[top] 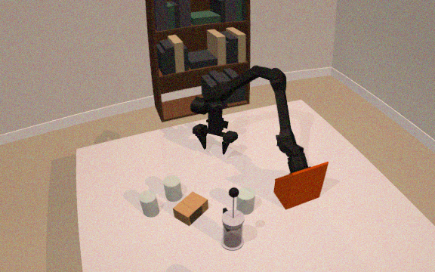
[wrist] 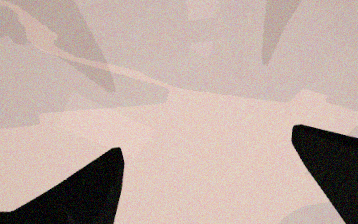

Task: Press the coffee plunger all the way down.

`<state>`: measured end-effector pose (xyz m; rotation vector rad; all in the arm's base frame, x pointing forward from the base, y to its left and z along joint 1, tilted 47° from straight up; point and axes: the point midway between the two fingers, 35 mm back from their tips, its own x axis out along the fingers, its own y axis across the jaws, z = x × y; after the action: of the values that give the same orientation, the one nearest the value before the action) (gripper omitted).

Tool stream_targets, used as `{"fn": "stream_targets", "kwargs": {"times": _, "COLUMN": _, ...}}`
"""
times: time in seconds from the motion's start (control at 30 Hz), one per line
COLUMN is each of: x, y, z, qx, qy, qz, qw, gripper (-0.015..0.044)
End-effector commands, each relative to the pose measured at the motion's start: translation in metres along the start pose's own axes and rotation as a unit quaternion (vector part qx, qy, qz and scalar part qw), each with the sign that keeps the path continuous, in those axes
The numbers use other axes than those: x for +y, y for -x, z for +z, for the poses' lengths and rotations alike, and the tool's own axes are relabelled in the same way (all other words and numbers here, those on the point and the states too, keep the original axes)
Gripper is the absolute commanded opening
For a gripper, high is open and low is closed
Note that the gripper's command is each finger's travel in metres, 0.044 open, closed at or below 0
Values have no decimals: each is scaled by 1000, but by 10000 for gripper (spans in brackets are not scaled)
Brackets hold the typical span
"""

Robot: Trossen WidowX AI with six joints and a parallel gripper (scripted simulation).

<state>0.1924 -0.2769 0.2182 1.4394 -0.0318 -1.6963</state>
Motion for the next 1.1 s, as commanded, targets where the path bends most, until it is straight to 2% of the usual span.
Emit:
{"fn": "stream_targets", "kwargs": {"times": 0.0, "x": -5, "y": 3, "z": -65, "qx": 27, "qy": 161, "qz": 21, "qw": 986, "gripper": 440}}
{"fn": "stream_targets", "kwargs": {"times": 0.13, "x": -15, "y": 14, "z": -125, "qx": 43, "qy": 319, "qz": 57, "qw": 945, "gripper": 440}}
{"fn": "stream_targets", "kwargs": {"times": 0.27, "x": -36, "y": 33, "z": -183, "qx": 54, "qy": 460, "qz": 100, "qw": 881, "gripper": 440}}
{"fn": "stream_targets", "kwargs": {"times": 0.47, "x": -84, "y": 66, "z": -259, "qx": 57, "qy": 647, "qz": 172, "qw": 741, "gripper": 440}}
{"fn": "stream_targets", "kwargs": {"times": 0.77, "x": -185, "y": 126, "z": -341, "qx": 5, "qy": 837, "qz": 295, "qw": 460, "gripper": 440}}
{"fn": "stream_targets", "kwargs": {"times": 1.07, "x": -302, "y": 183, "z": -364, "qx": -84, "qy": 898, "qz": 401, "qw": 160, "gripper": 440}}
